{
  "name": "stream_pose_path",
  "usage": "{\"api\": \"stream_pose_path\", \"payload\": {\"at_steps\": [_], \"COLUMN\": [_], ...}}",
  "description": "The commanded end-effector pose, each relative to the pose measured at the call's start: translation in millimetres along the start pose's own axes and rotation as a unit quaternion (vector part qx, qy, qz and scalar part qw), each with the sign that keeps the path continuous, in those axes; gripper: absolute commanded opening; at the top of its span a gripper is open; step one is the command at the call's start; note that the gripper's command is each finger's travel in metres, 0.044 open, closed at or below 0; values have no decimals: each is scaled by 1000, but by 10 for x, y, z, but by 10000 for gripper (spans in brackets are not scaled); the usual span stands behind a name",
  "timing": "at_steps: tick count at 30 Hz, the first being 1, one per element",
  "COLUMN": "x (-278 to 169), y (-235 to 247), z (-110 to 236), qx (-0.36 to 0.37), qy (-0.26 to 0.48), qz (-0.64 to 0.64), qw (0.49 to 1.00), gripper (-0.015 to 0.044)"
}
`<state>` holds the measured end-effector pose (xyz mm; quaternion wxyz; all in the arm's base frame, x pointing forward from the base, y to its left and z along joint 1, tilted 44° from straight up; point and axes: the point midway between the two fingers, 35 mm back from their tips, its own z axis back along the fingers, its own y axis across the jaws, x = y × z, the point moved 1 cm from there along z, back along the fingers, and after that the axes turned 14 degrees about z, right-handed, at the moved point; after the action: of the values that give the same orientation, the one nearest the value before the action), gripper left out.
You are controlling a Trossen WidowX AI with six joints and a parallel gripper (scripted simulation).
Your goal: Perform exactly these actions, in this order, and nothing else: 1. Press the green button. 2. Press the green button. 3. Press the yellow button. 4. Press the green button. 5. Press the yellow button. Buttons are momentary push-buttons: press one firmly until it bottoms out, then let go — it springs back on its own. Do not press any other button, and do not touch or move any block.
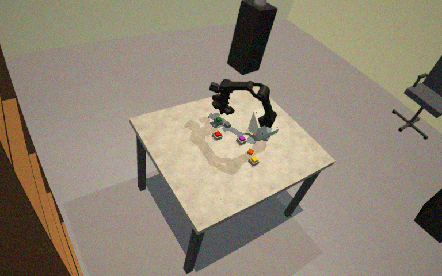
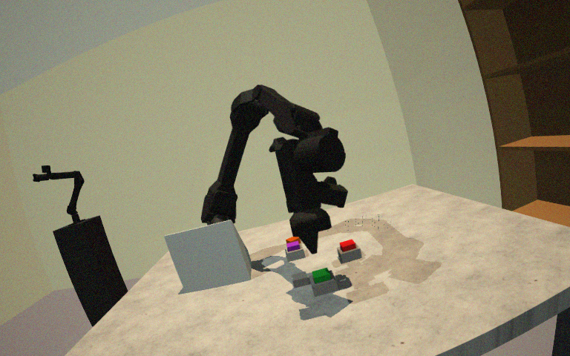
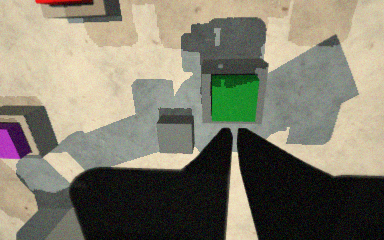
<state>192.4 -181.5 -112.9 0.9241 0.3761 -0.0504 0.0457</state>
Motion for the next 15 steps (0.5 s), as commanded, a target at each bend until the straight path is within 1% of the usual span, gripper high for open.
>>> {"api": "stream_pose_path", "payload": {"at_steps": [1,5,7,11,15], "x": [2,2,94,577,889], "y": [-19,-19,60,594,1112], "z": [416,416,449,581,617], "qx": [-14,-14,-19,-40,-51], "qy": [-5,-5,-4,0,-1], "qz": [4,4,2,-5,-8], "qw": [1000,1000,1000,999,999], "gripper": [20,20,20,20,20]}}
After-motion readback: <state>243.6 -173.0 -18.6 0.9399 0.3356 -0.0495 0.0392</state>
